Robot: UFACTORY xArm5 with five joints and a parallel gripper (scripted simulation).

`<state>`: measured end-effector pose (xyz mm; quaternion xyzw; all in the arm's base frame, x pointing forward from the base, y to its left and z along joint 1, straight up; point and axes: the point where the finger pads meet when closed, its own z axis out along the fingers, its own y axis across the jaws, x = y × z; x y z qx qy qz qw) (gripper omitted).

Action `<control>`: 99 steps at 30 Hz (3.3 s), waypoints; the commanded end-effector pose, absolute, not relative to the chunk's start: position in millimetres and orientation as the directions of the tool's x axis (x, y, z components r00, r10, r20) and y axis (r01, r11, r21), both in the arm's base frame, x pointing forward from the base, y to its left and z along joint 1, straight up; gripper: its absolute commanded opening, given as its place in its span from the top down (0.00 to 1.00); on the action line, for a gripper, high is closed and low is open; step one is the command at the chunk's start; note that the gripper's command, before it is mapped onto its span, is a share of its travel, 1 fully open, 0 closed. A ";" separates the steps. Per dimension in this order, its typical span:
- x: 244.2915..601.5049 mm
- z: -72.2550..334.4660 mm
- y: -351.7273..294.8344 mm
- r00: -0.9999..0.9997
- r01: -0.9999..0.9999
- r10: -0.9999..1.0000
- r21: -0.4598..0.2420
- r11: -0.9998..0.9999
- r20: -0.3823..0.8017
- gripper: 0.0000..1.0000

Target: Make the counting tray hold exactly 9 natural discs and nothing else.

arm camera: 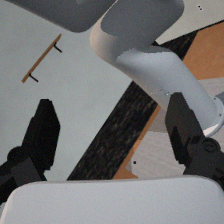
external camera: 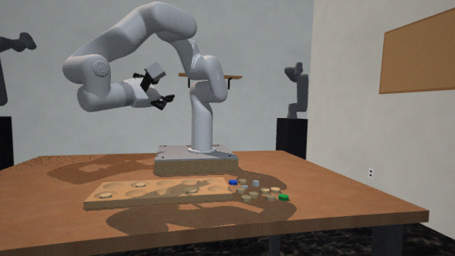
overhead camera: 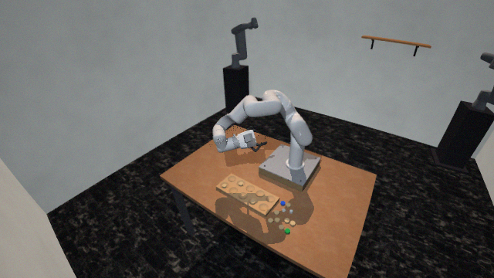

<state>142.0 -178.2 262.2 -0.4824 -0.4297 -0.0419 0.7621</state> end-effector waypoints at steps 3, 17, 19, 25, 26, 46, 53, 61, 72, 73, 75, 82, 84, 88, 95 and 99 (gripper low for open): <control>142.2 262.8 -178.4 0.626 0.480 0.352 -0.700 0.530 0.696 0.00; 142.2 262.8 -178.4 0.626 0.480 0.352 -0.700 0.530 0.696 0.00; 142.4 262.4 -178.2 0.625 0.479 0.354 -0.701 0.529 0.695 0.53; 152.6 240.1 -169.7 0.588 0.458 0.467 -0.748 0.481 0.660 0.53; 156.7 232.0 -166.8 0.572 0.452 0.506 -0.763 0.462 0.645 0.53; 236.1 126.2 -128.9 0.295 0.546 0.894 -0.827 0.133 0.338 0.53; 275.6 96.5 -110.4 0.208 0.643 0.955 -0.765 0.030 0.212 0.53; 325.0 71.5 -81.5 0.141 0.766 0.986 -0.641 -0.052 0.088 0.53; 389.9 55.1 -27.5 0.105 0.905 0.994 -0.414 -0.102 -0.016 0.53; 395.7 54.5 -21.4 0.104 0.915 0.994 -0.390 -0.104 -0.021 0.53; 408.2 53.9 -7.4 0.102 0.936 0.994 -0.336 -0.107 -0.030 0.53; 444.4 57.4 43.3 0.104 0.981 0.994 -0.158 -0.108 -0.033 0.53; 448.9 58.6 51.0 0.105 0.985 0.994 -0.133 -0.108 -0.030 0.53; 463.5 64.1 79.7 0.106 0.993 0.994 -0.045 -0.106 -0.013 0.53; 470.4 67.9 96.1 0.106 0.994 0.994 0.003 -0.106 0.001 0.53; 470.7 64.3 96.1 0.106 0.994 0.994 0.003 -0.106 0.001 0.53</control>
